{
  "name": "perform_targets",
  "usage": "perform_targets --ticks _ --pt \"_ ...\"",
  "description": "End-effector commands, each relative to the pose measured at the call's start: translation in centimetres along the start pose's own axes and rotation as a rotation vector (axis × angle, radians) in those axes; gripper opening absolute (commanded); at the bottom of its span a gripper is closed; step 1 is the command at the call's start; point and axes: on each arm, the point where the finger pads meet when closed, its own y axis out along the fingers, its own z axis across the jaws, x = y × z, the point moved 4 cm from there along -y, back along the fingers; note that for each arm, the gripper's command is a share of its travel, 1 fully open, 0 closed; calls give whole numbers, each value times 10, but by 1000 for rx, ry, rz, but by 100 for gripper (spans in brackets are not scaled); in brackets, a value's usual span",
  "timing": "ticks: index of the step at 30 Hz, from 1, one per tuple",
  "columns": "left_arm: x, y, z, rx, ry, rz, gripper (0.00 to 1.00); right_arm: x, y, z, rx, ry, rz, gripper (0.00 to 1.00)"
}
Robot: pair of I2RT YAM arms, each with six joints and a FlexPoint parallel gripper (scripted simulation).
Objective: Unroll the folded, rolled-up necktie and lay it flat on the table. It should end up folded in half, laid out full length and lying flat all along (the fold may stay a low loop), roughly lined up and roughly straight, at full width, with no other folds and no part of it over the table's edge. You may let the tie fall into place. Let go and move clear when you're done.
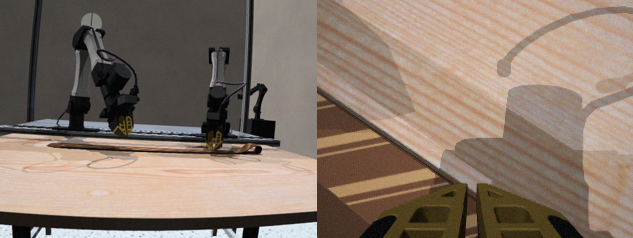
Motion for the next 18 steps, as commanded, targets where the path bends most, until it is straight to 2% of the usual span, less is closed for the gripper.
perform_targets --ticks 1,18 --pt "-18 1 1 1 -7 59 7 3 4 4 10 2 3 7" --pt "-18 1 1 1 -7 59 7 2 4 6 10 2 3 7"
